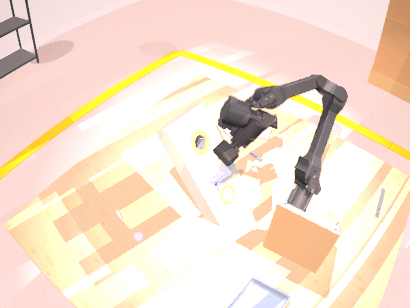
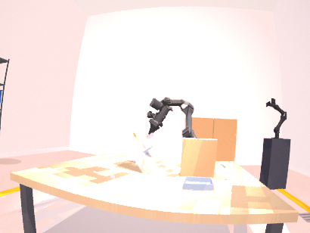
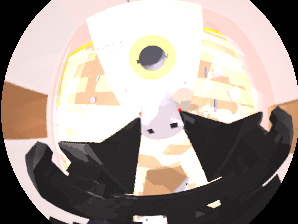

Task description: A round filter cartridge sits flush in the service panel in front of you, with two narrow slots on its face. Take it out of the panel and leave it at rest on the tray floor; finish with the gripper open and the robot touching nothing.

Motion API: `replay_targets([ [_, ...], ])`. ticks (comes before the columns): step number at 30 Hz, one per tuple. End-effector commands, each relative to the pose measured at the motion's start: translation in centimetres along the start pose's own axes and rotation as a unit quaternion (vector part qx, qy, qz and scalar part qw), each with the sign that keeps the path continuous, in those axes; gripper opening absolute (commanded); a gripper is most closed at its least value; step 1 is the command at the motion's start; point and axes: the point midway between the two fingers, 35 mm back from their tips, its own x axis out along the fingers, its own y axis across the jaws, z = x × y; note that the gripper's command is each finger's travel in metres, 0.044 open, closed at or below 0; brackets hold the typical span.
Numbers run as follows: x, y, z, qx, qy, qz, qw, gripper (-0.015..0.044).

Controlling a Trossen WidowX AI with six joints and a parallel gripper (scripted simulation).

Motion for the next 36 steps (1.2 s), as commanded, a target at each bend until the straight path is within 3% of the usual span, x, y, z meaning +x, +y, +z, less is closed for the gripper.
replay_targets([
  [1, -1.7, -0.4, 0.3, 0.008, -0.009, -0.001, 1.000, 0.0000],
  [24, -0.5, 8.7, 0.1, 0.010, -0.010, 0.001, 1.000, 0.0000],
  [26, -0.5, 7.7, 0.0, 0.004, -0.006, 0.002, 1.000, 0.0000],
  [36, -3.3, 15.5, -3.7, -0.195, 0.010, 0.122, 0.973, 0.0000],
])
